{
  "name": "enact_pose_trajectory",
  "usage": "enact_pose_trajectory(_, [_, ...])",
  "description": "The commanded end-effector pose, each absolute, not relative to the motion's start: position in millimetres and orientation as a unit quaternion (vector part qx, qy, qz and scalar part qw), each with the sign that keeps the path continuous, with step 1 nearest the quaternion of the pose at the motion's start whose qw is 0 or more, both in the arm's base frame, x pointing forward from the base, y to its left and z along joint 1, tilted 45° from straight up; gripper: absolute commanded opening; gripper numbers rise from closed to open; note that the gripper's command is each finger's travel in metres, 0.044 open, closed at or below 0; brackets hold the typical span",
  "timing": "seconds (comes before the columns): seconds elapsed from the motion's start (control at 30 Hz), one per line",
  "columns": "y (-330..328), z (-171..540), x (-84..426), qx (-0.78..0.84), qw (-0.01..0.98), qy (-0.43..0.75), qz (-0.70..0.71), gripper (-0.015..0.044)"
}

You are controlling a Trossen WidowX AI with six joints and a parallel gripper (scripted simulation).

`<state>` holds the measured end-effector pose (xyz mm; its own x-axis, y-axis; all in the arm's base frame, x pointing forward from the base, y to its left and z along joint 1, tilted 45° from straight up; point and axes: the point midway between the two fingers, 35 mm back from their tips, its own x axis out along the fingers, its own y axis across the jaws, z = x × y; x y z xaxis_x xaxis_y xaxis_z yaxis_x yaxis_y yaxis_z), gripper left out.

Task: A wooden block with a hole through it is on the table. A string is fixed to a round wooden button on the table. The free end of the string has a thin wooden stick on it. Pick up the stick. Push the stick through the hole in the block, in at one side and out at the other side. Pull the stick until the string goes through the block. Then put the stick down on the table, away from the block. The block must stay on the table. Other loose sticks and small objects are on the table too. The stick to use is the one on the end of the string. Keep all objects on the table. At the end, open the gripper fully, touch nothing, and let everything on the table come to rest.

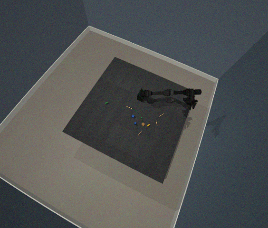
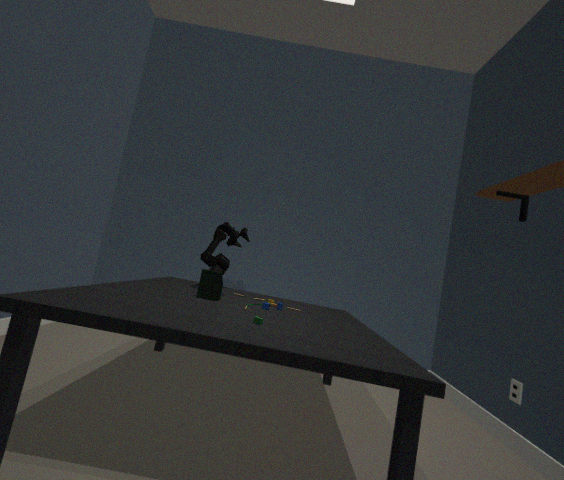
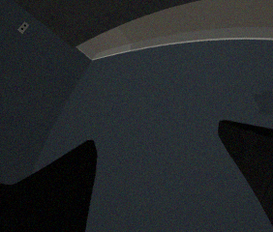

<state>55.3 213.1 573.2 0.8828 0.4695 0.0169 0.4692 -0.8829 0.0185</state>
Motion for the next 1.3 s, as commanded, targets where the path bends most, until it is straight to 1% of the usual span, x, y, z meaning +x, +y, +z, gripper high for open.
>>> enact_pose_trajectory(0.0, [213.1,573.2,55.3,0.970,0.007,0.242,0.010,0.0426])
enact_pose_trajectory(0.03, [213.1,573.2,55.3,0.970,0.007,0.242,0.010,0.0440])
enact_pose_trajectory(0.13, [193.1,579.5,65.7,0.972,-0.022,0.235,0.014,0.0440])
enact_pose_trajectory(0.43, [73.7,591.0,127.7,0.959,-0.207,0.192,0.019,0.0440])
enact_pose_trajectory(0.67, [-7.5,567.5,179.6,0.915,-0.371,0.159,-0.010,0.0440])
enact_pose_trajectory(0.93, [-84.3,491.2,257.9,0.822,-0.549,0.113,-0.099,0.0440])
enact_pose_trajectory(1.1, [-112.8,422.0,302.8,0.750,-0.636,0.067,-0.169,0.0440])
enact_pose_trajectory(1.27, [-128.1,339.8,336.4,0.671,-0.700,0.008,-0.244,0.0440])
